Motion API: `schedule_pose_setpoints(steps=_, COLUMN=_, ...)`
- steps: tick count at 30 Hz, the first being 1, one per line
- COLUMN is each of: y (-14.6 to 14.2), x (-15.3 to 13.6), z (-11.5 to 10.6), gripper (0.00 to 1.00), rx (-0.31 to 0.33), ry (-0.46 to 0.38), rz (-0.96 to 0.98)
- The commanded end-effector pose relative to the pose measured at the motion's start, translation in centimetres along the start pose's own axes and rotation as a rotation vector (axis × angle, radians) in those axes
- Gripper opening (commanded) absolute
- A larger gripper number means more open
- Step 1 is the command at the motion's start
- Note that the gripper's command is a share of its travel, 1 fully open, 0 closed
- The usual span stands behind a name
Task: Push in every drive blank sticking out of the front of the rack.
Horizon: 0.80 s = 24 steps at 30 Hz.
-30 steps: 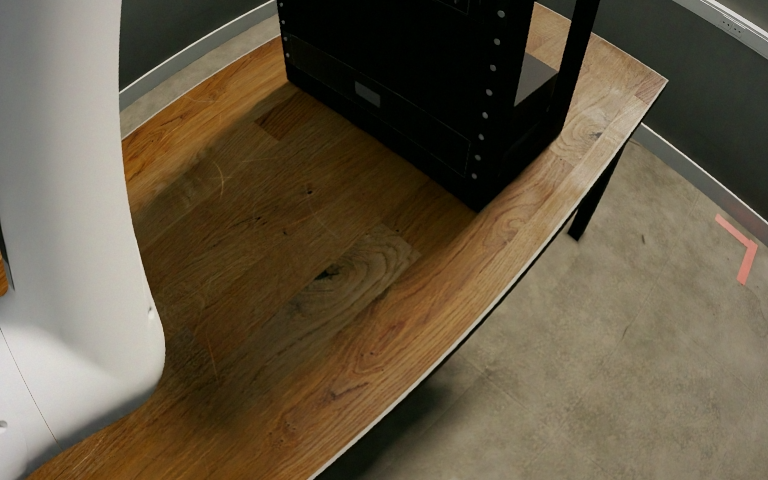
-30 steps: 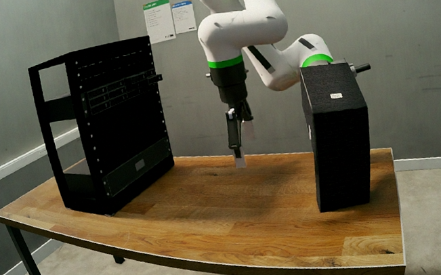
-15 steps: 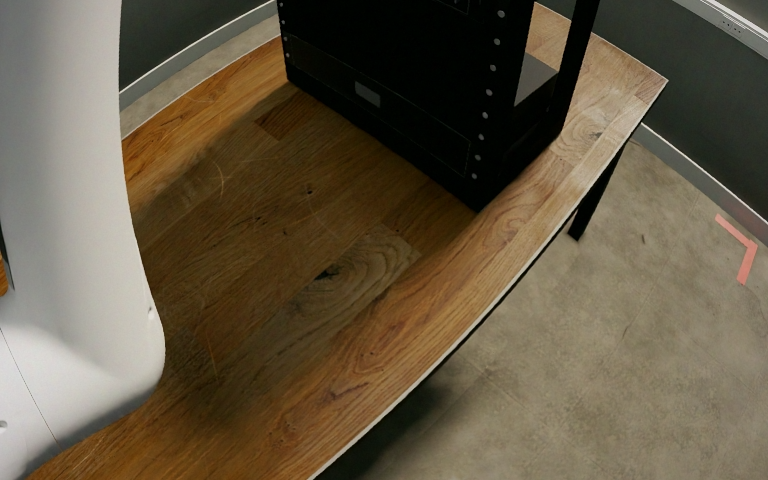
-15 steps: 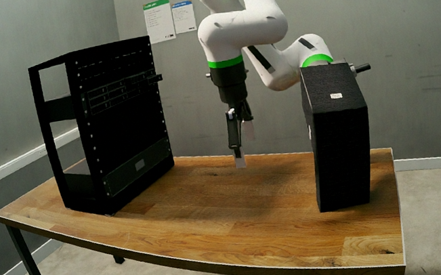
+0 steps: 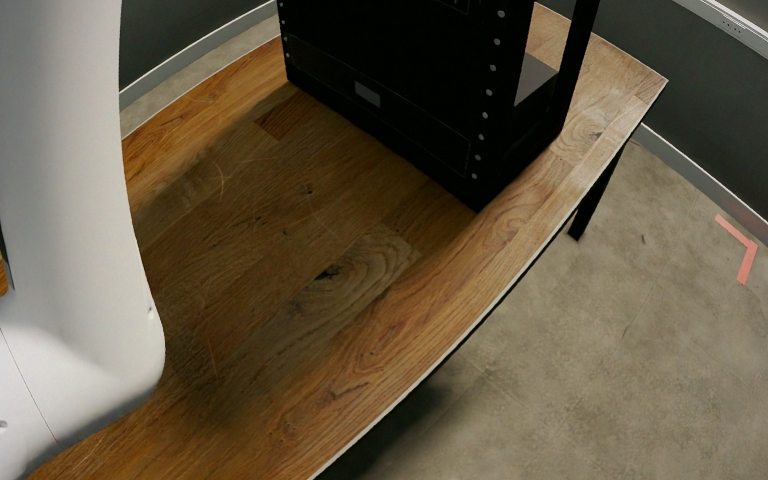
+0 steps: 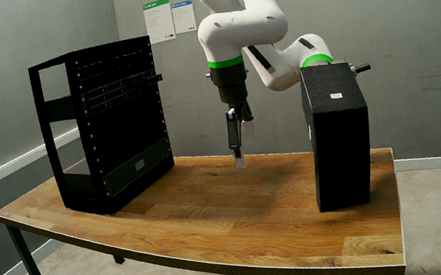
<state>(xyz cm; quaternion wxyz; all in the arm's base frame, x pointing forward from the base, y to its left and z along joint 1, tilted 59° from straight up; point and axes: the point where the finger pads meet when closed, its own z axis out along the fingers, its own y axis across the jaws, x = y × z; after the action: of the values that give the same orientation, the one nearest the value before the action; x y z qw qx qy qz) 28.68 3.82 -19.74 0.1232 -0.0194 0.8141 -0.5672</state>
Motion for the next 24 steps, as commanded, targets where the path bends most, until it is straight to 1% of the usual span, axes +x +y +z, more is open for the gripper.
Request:
schedule_pose_setpoints(steps=1, y=0.06, x=-0.01, z=-0.07, gripper=1.00, rx=-0.002, ry=0.000, rz=0.002)
schedule_pose_setpoints(steps=24, y=0.47, x=0.38, z=0.06, gripper=1.00, rx=-0.019, ry=0.014, rz=0.037)
